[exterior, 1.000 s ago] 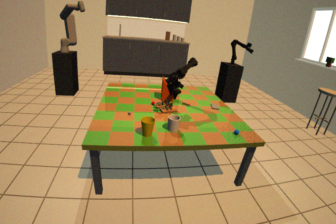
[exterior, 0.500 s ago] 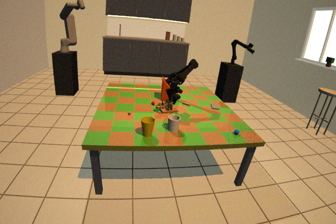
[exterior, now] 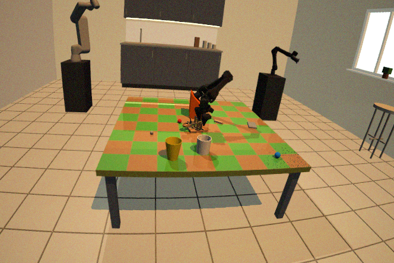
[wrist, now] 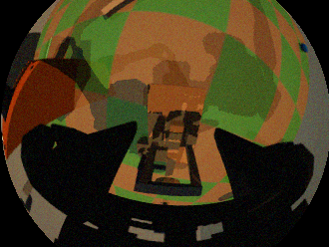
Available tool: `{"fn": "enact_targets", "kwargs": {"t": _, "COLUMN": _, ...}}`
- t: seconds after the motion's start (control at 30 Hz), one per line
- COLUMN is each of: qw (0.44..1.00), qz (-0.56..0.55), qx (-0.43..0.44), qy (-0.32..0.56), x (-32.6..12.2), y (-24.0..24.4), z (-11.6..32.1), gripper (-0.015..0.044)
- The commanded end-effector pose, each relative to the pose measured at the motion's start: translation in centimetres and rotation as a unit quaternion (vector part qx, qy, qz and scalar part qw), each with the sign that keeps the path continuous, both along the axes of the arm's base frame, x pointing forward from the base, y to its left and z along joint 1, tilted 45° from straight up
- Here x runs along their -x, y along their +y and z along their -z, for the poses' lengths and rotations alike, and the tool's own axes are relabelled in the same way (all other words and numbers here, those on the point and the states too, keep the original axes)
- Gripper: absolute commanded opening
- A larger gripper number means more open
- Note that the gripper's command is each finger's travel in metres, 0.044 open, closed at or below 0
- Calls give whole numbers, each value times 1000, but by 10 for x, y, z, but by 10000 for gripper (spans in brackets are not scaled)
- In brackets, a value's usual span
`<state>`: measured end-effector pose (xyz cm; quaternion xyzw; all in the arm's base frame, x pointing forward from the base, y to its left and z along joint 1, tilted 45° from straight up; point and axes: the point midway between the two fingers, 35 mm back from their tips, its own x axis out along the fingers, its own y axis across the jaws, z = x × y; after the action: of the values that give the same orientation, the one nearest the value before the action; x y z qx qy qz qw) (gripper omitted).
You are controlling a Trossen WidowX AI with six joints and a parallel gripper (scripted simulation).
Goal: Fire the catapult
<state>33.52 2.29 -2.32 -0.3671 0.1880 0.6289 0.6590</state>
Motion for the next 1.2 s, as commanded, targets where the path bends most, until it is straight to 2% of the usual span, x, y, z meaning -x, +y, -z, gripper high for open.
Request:
{"fn": "enact_targets", "kwargs": {"t": 0.0, "qw": 1000, "qz": 2, "qx": -2, "qy": 2, "x": 0, "y": 5, "z": 5, "gripper": 440}}
{"fn": "enact_targets", "kwargs": {"t": 0.47, "qw": 1000, "qz": 1, "qx": -4, "qy": 2, "x": -1, "y": 20, "z": 18, "gripper": 440}}
{"fn": "enact_targets", "kwargs": {"t": 0.83, "qw": 1000, "qz": 0, "qx": -1, "qy": 0, "x": -2, "y": 18, "z": 16, "gripper": 151}}
{"fn": "enact_targets", "kwargs": {"t": 1.03, "qw": 1000, "qz": 0, "qx": -1, "qy": 0, "x": -2, "y": 18, "z": 16, "gripper": 111}}
{"fn": "enact_targets", "kwargs": {"t": 1.17, "qw": 1000, "qz": -1, "qx": 0, "qy": 1, "x": 3, "y": -9, "z": -11, "gripper": 6}}
